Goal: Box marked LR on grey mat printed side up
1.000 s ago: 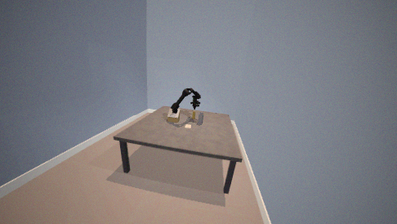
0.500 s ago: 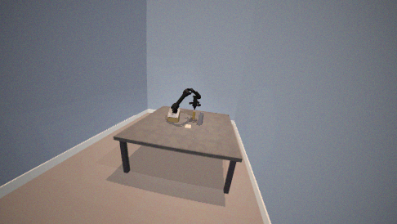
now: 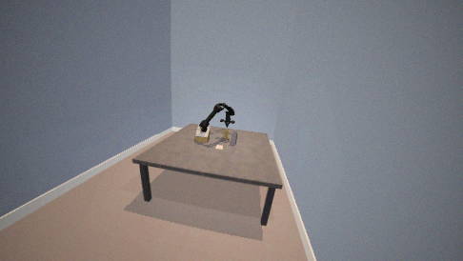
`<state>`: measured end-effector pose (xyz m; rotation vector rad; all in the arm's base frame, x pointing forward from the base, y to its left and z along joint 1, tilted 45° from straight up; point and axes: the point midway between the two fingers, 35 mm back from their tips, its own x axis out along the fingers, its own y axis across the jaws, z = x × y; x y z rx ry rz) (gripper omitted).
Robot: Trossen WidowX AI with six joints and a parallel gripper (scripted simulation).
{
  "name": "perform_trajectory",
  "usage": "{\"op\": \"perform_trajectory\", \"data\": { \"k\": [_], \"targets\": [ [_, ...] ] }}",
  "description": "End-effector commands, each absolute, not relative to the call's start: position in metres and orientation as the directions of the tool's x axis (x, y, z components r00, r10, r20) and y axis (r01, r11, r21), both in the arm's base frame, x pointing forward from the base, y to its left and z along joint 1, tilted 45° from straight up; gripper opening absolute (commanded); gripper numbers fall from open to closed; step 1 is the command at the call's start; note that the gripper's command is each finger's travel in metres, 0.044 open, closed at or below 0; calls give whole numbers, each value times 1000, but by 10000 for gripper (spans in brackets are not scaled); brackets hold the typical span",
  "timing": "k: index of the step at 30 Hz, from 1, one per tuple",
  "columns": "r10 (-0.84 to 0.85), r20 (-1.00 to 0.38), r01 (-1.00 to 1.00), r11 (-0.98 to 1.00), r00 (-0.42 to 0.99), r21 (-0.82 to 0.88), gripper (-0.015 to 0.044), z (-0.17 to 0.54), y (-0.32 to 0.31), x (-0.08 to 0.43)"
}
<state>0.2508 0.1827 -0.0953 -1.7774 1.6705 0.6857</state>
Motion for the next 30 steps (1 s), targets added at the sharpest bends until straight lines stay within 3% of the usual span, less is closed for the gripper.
{"op": "perform_trajectory", "data": {
  "k": [1, 9, 30],
  "targets": [
    [-689, -722, -998, -50, 67, -45, 0, -96, 183, 250],
    [-690, -720, -998, -50, 68, -46, 0, -140, 141, 255],
    [-686, -724, -998, -50, 71, -50, 0, -136, 141, 254]
  ]
}}
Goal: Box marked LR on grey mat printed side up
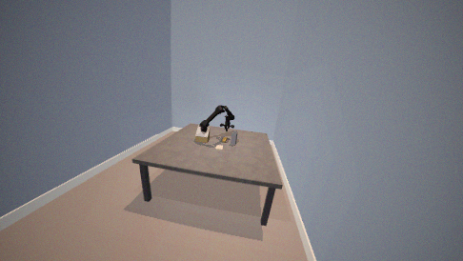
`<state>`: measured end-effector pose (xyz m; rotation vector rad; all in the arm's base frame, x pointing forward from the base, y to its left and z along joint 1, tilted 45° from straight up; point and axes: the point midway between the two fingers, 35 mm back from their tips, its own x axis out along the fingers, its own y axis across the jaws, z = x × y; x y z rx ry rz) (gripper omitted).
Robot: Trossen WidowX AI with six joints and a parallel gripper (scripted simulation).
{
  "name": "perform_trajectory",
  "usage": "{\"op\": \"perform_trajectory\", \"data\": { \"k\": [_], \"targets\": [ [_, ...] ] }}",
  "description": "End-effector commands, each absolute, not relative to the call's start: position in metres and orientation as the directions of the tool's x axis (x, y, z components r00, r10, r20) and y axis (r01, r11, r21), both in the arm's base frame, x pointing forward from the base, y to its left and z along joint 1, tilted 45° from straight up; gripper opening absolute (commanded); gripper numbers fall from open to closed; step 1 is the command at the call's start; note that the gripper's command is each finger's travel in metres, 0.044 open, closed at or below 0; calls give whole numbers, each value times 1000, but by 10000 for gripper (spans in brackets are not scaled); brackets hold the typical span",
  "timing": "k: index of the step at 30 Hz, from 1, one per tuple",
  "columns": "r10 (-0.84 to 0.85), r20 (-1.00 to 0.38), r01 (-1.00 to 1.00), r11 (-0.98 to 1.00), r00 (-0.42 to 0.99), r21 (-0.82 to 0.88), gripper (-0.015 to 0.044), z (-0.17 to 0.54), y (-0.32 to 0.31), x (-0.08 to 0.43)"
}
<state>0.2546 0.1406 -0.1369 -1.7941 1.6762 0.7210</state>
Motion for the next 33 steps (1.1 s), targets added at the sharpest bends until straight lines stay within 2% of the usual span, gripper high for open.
{"op": "perform_trajectory", "data": {
  "k": [1, 9, 33],
  "targets": [
    [-679, -729, -996, -58, 84, -61, 0, -131, 142, 254],
    [-561, -780, -961, -175, 277, -216, 0, -71, 151, 243],
    [-558, -784, -962, -161, 272, -219, 0, -71, 156, 247]
  ]
}}
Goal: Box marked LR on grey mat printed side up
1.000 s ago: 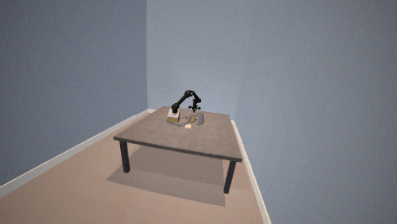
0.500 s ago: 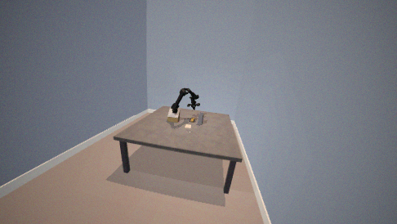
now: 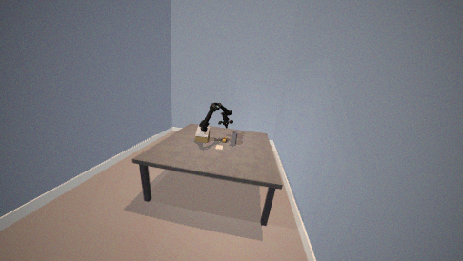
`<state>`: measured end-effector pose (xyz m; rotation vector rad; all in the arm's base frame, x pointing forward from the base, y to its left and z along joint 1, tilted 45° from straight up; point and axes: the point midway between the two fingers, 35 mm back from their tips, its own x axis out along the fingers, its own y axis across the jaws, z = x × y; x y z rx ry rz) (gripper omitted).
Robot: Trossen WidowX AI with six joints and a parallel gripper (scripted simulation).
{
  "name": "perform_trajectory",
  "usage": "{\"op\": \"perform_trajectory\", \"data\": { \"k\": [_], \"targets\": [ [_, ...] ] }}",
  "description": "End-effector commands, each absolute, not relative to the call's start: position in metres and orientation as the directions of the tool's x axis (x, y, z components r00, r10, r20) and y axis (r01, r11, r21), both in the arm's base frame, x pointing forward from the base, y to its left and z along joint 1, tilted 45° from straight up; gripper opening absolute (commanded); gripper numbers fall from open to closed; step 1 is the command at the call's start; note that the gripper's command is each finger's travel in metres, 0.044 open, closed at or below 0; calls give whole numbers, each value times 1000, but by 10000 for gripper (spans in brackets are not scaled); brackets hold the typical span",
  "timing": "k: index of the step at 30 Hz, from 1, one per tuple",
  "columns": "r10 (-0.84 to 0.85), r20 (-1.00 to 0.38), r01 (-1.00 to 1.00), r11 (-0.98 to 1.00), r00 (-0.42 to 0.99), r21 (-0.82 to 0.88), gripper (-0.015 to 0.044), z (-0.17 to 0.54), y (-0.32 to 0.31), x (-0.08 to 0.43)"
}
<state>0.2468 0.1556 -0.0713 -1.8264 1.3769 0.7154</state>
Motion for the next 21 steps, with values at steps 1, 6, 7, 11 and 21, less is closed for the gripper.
{"op": "perform_trajectory", "data": {
  "k": [1, 6, 7, 11, 21],
  "targets": [
    [-557, -784, -962, -161, 272, -219, 26, -71, 156, 247],
    [-556, -785, -962, -161, 271, -218, 158, -57, 171, 247],
    [-556, -785, -962, -161, 271, -218, 184, -54, 174, 247],
    [-556, -786, -962, -162, 272, -218, 289, -40, 187, 245],
    [-557, -785, -962, -162, 272, -218, 440, -7, 214, 238]
  ]
}}
